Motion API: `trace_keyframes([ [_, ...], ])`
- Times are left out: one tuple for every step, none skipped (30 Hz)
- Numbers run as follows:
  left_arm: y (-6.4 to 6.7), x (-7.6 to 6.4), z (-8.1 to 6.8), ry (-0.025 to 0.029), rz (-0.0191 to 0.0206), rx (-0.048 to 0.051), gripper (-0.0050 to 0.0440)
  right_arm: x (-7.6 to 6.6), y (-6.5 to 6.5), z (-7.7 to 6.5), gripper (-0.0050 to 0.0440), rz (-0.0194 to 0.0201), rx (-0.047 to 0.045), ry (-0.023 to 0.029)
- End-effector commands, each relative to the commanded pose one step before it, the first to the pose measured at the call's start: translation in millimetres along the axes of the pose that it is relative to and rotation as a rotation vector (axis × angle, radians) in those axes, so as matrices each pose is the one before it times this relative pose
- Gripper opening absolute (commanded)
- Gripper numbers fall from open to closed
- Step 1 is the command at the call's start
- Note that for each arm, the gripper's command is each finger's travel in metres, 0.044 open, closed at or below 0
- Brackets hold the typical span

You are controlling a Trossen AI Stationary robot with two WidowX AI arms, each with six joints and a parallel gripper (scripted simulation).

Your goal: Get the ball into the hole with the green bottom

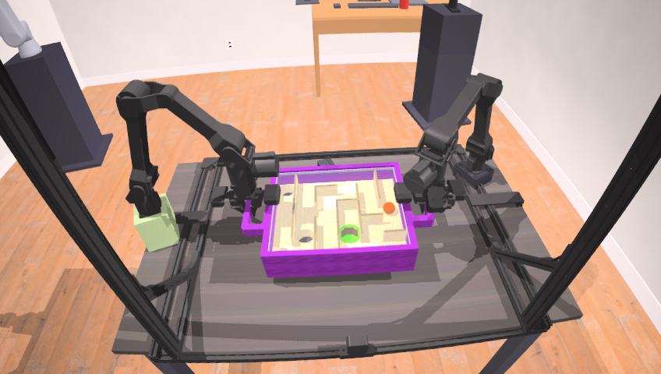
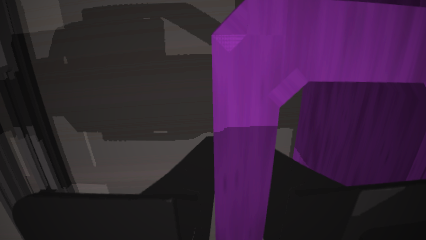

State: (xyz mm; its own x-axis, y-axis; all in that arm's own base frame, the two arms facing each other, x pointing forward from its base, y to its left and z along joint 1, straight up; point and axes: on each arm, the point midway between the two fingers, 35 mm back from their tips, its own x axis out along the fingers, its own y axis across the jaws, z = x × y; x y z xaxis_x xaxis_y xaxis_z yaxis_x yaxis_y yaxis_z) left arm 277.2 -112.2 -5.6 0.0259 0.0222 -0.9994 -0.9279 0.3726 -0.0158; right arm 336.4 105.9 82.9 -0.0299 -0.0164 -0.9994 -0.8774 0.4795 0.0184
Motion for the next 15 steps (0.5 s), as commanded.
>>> trace_keyframes([
  [-2.91,-10.61,0.08,-0.00699,0.02522,0.00164,0.002,10.9,2.13,0.61,0.002,-0.02786,0.00121,0.00888],
  [-0.46,-2.85,0.19,0.00202,0.01155,0.00041,0.002,2.8,0.52,0.0,0.002,-0.01156,0.00044,-0.00213],
  [-0.34,-2.37,0.22,0.00308,0.00958,0.00032,0.002,2.3,0.46,-0.08,0.002,-0.00959,0.00038,-0.00321],
  [-0.29,-2.11,0.28,0.00499,0.00866,0.00025,0.002,2.06,0.43,-0.18,0.002,-0.00865,0.00033,-0.00511],
  [-0.19,-1.35,0.31,0.00643,0.00574,0.00013,0.002,1.35,0.28,-0.26,0.002,-0.00573,0.00019,-0.00649],
  [-0.12,-0.76,0.34,0.00762,0.0035,0.00006,0.002,0.8,0.17,-0.32,0.002,-0.00349,0.00009,-0.00765],
  [-0.06,-0.29,0.37,0.00846,0.00172,0.00002,0.002,0.36,0.09,-0.36,0.002,-0.00169,0.00004,-0.00847],
  [0.01,0.13,0.37,0.00865,0.00002,0.00001,0.002,-0.05,0.01,-0.37,0.002,0.00001,0.00003,-0.00865],
  [0.09,0.7,0.54,0.01257,-0.00209,0.00003,0.002,-0.59,-0.08,-0.54,0.002,0.00208,0.00004,-0.01256],
  [0.0,0.0,0.0,0.0,0.0,0.0,0.002,0.0,0.0,0.0,0.002,0.0,0.0,0.0],
  [0.0,0.0,0.0,0.0,0.0,0.0,0.002,0.0,0.0,0.0,0.002,0.0,0.0,0.0],
  [-0.01,-0.11,-0.18,-0.00421,0.00012,0.0,0.002,0.07,0.01,0.17,0.002,-0.0002,-0.00002,0.0042],
  [0.04,0.1,-0.33,-0.00783,-0.00067,0.0,0.002,-0.14,-0.04,0.33,0.002,0.00091,0.00006,0.00781],
  [0.08,0.28,-0.41,-0.00969,-0.00156,-0.00001,0.002,-0.34,-0.08,0.42,0.002,0.00175,0.00003,0.00966],
  [0.14,0.64,-0.43,-0.01006,-0.00314,-0.00004,0.002,-0.71,-0.14,0.43,0.002,0.00322,-0.00004,0.01002],
])
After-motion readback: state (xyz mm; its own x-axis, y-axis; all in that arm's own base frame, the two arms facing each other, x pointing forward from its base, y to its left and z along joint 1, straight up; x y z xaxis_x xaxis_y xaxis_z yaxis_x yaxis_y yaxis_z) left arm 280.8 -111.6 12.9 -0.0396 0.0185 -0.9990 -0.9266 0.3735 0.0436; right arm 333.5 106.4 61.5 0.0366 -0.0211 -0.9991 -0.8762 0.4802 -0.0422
